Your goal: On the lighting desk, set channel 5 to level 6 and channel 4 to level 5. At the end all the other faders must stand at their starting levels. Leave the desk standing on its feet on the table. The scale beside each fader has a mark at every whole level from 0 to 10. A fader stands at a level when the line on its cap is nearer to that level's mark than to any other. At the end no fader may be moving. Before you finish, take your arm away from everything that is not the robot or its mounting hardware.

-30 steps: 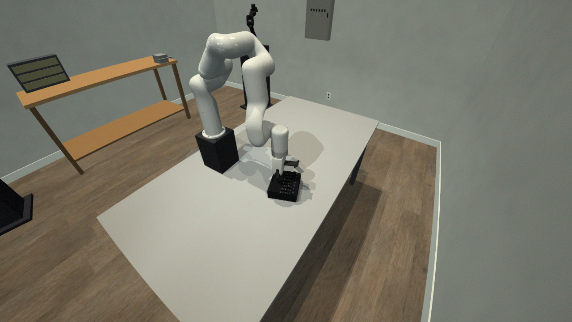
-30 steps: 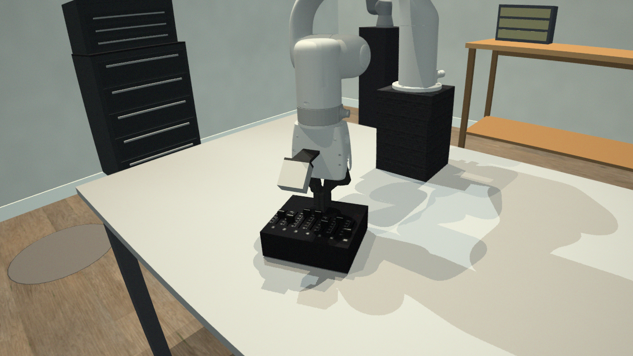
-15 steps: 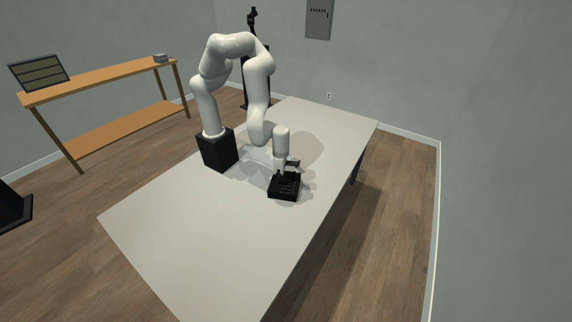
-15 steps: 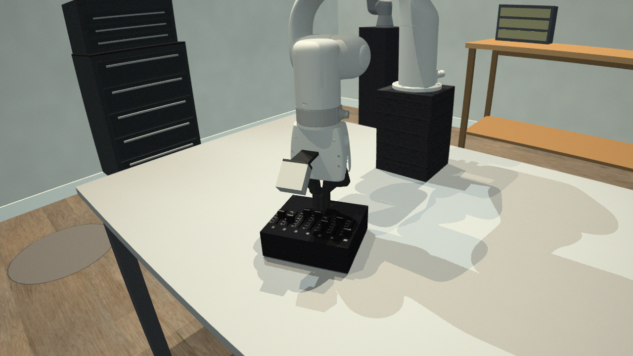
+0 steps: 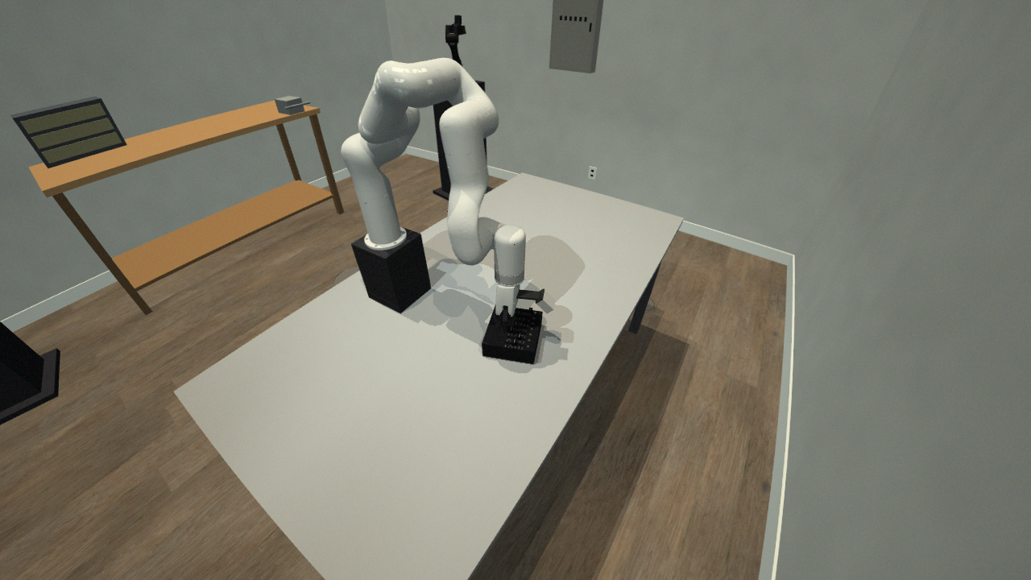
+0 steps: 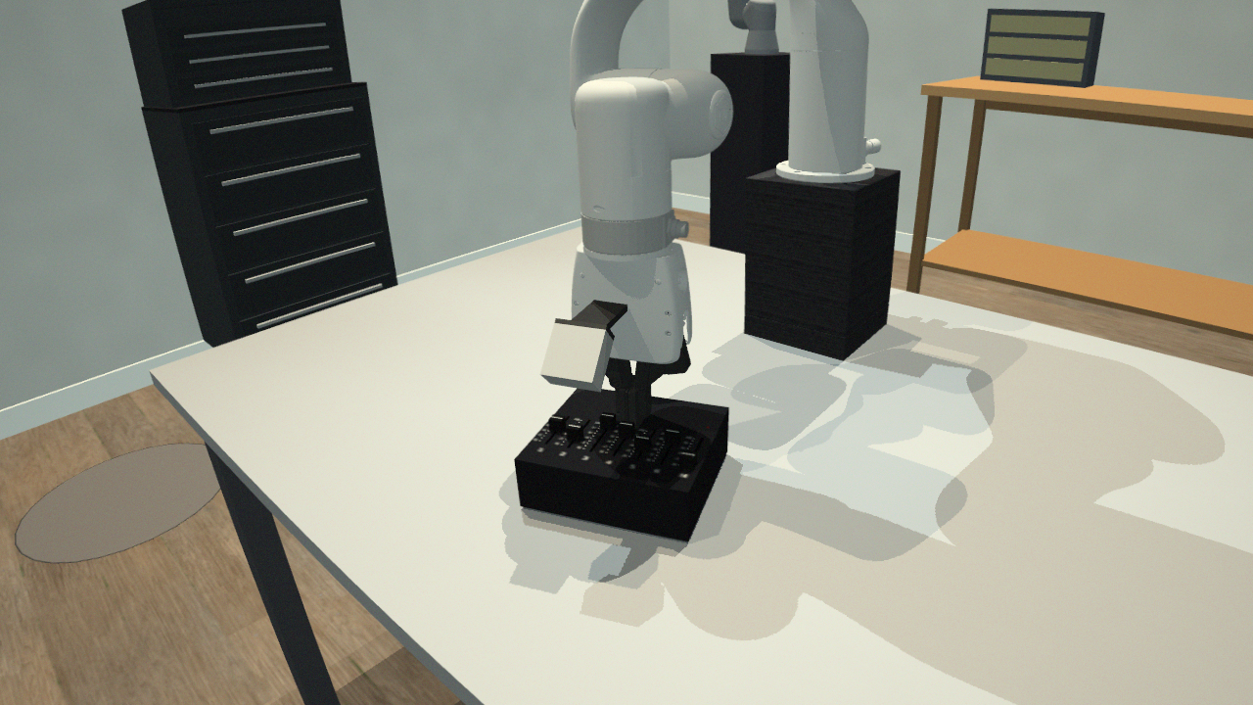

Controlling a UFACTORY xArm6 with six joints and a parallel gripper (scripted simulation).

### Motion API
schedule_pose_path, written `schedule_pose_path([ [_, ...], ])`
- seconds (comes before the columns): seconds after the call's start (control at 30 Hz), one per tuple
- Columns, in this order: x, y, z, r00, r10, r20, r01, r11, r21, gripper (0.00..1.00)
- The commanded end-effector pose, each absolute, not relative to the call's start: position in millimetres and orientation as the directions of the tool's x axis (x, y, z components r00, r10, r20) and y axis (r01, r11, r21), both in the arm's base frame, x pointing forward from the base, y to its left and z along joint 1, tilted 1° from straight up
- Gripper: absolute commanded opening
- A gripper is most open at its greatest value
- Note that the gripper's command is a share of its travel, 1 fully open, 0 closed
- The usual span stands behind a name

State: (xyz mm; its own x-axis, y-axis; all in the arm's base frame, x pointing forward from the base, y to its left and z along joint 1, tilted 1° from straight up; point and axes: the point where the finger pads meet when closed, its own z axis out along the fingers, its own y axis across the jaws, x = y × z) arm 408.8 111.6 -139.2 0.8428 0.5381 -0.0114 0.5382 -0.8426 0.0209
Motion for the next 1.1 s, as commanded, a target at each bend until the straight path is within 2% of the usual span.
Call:
schedule_pose_path([
  [0.0, 412.1, 113.2, -138.1, 0.843, 0.538, -0.008, 0.538, -0.843, 0.022, 0.00],
  [1.07, 417.5, 116.6, -138.2, 0.843, 0.538, -0.008, 0.538, -0.843, 0.022, 0.00],
])
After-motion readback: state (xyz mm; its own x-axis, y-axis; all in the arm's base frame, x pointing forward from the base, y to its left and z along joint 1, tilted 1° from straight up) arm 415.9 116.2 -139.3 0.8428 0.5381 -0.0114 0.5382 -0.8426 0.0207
